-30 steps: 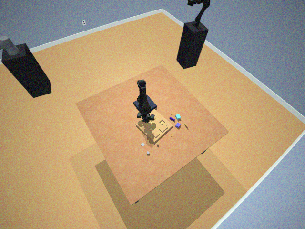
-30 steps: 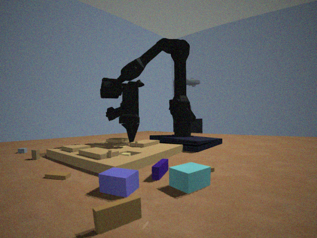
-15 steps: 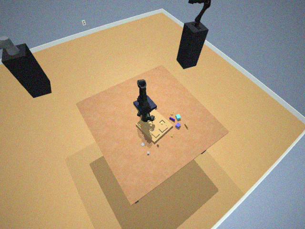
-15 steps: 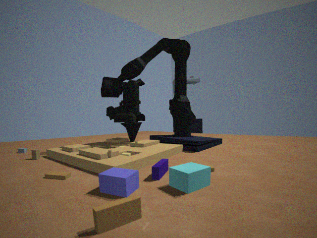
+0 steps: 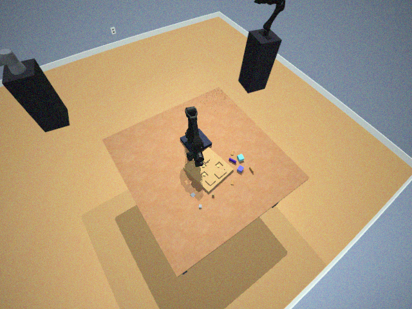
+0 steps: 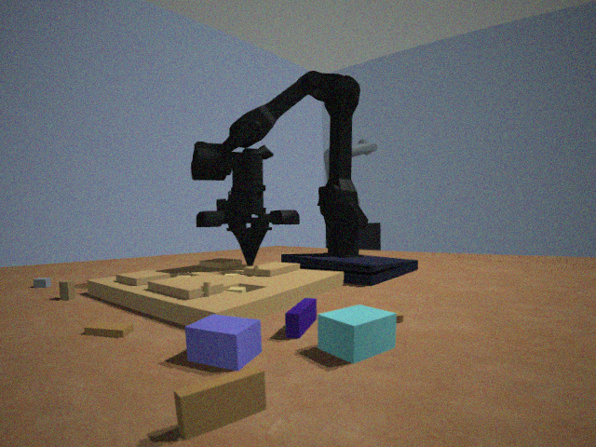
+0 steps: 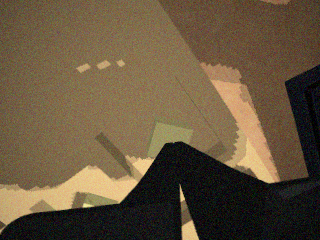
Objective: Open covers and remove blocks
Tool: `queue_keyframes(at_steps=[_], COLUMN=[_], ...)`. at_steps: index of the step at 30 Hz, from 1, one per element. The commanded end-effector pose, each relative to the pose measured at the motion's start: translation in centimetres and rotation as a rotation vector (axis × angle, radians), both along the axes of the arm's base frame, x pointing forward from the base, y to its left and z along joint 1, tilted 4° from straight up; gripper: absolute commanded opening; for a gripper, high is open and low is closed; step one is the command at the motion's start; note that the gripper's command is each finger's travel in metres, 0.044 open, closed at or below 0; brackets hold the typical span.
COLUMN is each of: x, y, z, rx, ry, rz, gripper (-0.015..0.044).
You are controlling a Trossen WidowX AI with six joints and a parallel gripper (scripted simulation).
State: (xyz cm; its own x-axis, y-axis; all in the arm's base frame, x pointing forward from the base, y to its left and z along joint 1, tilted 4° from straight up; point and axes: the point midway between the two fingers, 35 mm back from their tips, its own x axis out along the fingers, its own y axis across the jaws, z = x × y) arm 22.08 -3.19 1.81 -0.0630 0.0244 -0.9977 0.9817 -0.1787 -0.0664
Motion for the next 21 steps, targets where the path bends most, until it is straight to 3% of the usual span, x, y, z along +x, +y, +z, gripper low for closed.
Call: queue_keyframes(at_steps=[1,14,19,21], x=[0.1,0.1,0.3,0.4], y=[0.0,0.0,-0.1,-0.1], z=[0.4,0.4,1.9,2.9], rx=[-0.026,-0.026,-0.023,-0.024], ry=[0.001,0.001,0.002,0.001], rz=[-0.358,-0.358,-0.354,-0.355], gripper=[0.0,0.0,0.0131,0.0144])
